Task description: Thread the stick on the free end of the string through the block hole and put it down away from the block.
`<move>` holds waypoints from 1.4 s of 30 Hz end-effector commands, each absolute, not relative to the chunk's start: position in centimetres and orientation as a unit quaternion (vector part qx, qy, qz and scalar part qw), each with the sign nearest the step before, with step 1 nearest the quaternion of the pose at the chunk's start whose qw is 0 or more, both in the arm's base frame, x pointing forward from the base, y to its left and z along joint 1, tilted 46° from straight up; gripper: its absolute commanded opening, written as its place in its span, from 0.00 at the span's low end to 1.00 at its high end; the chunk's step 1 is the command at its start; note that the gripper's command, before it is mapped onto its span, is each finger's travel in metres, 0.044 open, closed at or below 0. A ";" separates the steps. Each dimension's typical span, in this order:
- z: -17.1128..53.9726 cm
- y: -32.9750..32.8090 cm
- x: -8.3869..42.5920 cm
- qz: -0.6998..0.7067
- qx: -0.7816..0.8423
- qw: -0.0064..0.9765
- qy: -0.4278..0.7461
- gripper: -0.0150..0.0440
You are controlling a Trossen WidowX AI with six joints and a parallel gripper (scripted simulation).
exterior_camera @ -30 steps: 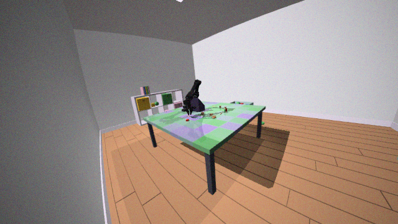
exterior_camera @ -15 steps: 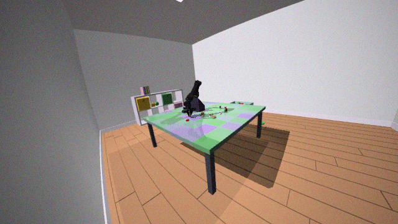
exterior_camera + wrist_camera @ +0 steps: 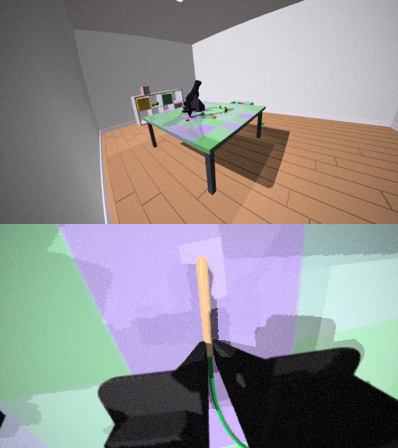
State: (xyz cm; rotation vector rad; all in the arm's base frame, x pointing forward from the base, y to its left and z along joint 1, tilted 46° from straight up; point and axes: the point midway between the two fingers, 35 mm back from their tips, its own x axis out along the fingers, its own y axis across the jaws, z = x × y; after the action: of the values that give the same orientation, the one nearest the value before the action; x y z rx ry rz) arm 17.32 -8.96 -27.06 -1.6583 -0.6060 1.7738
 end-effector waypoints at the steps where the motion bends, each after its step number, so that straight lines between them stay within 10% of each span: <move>1: -26.7 -9.4 17.4 0.673 -0.630 0.312 -0.230 0.25; 42: -23.0 -13.2 17.3 0.674 -0.630 0.311 -0.230 0.25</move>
State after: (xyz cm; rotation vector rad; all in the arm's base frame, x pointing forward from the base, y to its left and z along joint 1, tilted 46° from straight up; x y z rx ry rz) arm 17.41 -12.84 -23.33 -1.6589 -0.6016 1.7742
